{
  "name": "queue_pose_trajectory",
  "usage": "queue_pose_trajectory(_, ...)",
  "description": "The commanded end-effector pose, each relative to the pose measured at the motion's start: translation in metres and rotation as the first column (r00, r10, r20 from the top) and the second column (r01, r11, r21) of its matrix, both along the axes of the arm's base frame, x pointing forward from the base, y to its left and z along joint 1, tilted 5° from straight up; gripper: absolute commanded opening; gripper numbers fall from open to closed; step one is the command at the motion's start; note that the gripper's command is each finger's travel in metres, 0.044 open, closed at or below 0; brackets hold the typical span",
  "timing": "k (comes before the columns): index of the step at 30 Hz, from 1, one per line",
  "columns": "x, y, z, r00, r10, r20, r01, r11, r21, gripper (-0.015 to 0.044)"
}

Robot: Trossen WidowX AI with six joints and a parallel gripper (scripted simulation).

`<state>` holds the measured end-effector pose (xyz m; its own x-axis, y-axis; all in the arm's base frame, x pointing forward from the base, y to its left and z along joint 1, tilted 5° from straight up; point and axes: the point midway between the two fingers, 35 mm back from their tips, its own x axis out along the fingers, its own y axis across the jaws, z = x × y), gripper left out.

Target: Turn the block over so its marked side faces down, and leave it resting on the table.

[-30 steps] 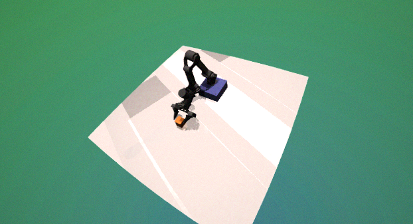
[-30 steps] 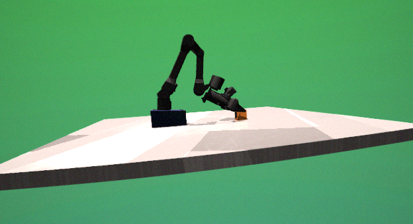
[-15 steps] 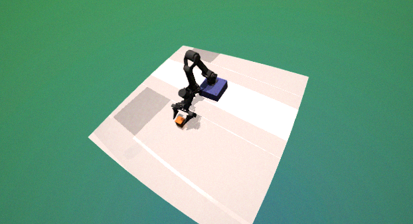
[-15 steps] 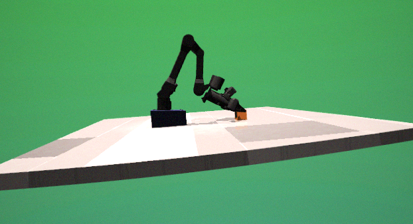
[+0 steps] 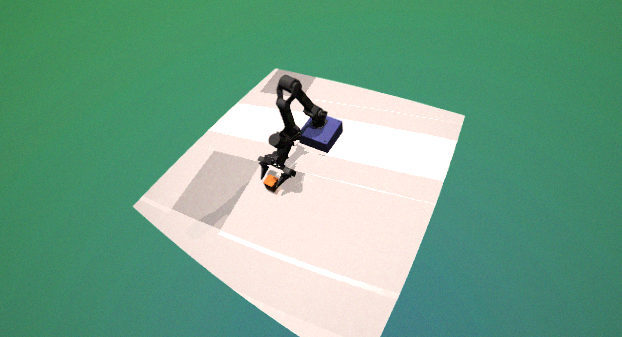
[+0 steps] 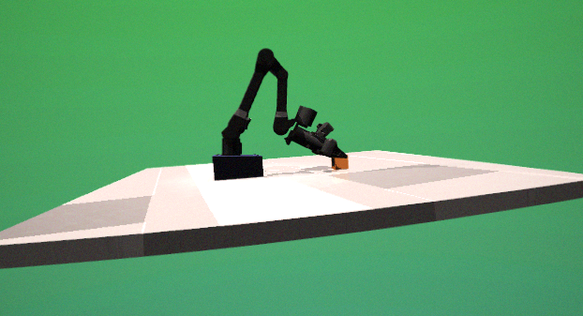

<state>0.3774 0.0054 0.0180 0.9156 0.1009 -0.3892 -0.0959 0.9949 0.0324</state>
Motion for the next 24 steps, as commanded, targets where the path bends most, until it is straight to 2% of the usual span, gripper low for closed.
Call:
queue_pose_trajectory(1,0.0,0.001,0.0,1.0,0.004,0.0,-0.004,1.0,0.003,0.044)
queue_pose_trajectory(3,0.002,0.0,0.0,1.0,0.004,-0.024,-0.004,1.0,0.001,0.044)
queue_pose_trajectory(7,0.01,-0.002,0.007,0.987,0.004,-0.161,-0.007,1.0,-0.014,0.044)
queue_pose_trajectory(13,-0.002,-0.003,0.039,0.929,0.007,-0.371,-0.02,0.999,-0.032,0.044)
queue_pose_trajectory(15,-0.003,-0.004,0.06,0.926,0.007,-0.376,-0.024,0.999,-0.041,0.044)
queue_pose_trajectory(21,-0.026,-0.004,0.065,0.874,0.009,-0.486,-0.033,0.999,-0.04,0.044)
queue_pose_trajectory(24,-0.026,-0.004,0.066,0.873,0.01,-0.487,-0.033,0.999,-0.04,0.044)
